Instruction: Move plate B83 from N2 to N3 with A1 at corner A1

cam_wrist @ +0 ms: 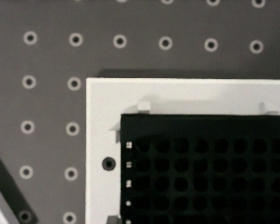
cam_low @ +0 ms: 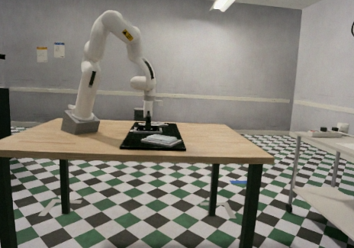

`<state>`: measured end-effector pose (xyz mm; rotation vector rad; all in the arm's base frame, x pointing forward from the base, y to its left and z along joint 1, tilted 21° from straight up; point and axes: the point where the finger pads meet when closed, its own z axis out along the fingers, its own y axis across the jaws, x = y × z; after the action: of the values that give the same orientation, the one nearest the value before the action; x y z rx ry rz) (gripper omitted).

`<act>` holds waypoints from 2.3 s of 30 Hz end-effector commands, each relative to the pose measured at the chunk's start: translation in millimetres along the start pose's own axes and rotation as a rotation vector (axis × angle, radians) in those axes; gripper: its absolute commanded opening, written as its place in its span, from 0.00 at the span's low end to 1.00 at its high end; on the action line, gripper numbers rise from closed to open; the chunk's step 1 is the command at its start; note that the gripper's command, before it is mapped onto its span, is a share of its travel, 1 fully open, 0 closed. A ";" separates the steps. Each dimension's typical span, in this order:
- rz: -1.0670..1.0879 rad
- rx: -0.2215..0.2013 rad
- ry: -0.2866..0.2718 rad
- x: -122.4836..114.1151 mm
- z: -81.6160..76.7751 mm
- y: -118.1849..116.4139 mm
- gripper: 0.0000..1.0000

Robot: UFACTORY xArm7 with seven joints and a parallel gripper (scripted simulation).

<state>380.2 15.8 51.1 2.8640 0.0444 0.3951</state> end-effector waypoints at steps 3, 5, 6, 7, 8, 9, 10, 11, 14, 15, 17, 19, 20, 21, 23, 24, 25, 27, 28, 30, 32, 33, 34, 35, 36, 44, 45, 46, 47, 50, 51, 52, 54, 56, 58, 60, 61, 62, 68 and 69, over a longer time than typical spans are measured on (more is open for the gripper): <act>0.000 0.001 0.003 1.3 -0.3 -0.5 0.00; 0.000 0.001 0.003 1.3 -0.3 -0.5 0.00; 0.000 0.001 0.003 1.3 -0.3 -0.5 0.00; 0.000 0.001 0.003 1.3 -0.3 -0.5 0.00; 0.000 0.001 0.003 1.3 -0.3 -0.5 0.00; 0.000 0.001 0.003 1.3 -0.3 -0.5 0.00; 0.000 0.001 0.003 1.3 -0.4 -0.5 0.00; 0.000 0.001 0.003 1.3 -0.3 -0.5 0.00; 0.000 0.001 0.003 1.3 0.4 -0.5 1.00; 0.000 0.001 0.003 1.3 0.4 -0.5 1.00; 0.000 0.001 0.003 1.3 0.4 -0.5 1.00; 0.000 0.001 0.003 1.3 0.3 -0.5 1.00; 0.000 0.001 0.003 1.3 0.4 -0.5 1.00; 0.000 0.001 0.003 1.3 0.4 -0.5 1.00; 0.000 0.001 0.003 1.3 0.4 -0.5 1.00; 0.000 0.001 0.003 1.3 0.4 -0.5 1.00; 0.000 0.001 0.003 1.3 0.4 -0.5 1.00; 0.000 0.001 0.004 1.4 0.3 -0.5 1.00; 0.000 0.001 0.004 1.4 0.3 -0.5 1.00; 0.000 0.001 0.003 1.4 0.3 -0.5 1.00; 0.000 0.001 0.004 1.4 0.3 -0.5 1.00; 0.000 0.001 0.004 1.4 0.3 -0.5 1.00; 0.000 0.001 0.004 1.4 0.3 -0.5 1.00; 0.000 0.001 0.004 1.4 0.3 -0.5 1.00; 0.000 0.001 0.004 1.4 0.3 -0.5 1.00; 0.000 0.001 0.004 1.4 0.3 -0.5 1.00; 0.000 0.001 0.004 1.4 0.3 -0.5 1.00; 0.000 0.001 0.004 1.4 0.3 -0.5 1.00; 0.000 0.001 0.004 1.4 0.3 -0.5 1.00; 0.000 0.001 0.003 1.3 -1.2 -0.5 1.00; 0.000 0.001 0.003 1.3 -1.2 -0.5 1.00; 0.000 0.001 0.003 1.3 -2.9 -0.5 1.00; 0.000 0.001 0.003 1.3 -6.3 -0.5 1.00; 0.000 0.001 0.004 1.3 -9.6 -0.5 1.00; 0.000 0.001 0.004 1.3 -12.9 -0.5 1.00; 0.000 0.001 0.004 1.3 -16.3 -0.5 1.00; 0.000 0.001 0.004 1.3 -18.0 -0.5 1.00; 0.000 0.001 0.004 1.3 -19.6 -0.5 1.00; 0.000 0.001 0.004 1.3 -26.3 -0.5 1.00; 0.000 0.001 0.004 1.3 -28.0 -0.4 1.00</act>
<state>374.7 21.3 71.0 2.8639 0.0446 0.3982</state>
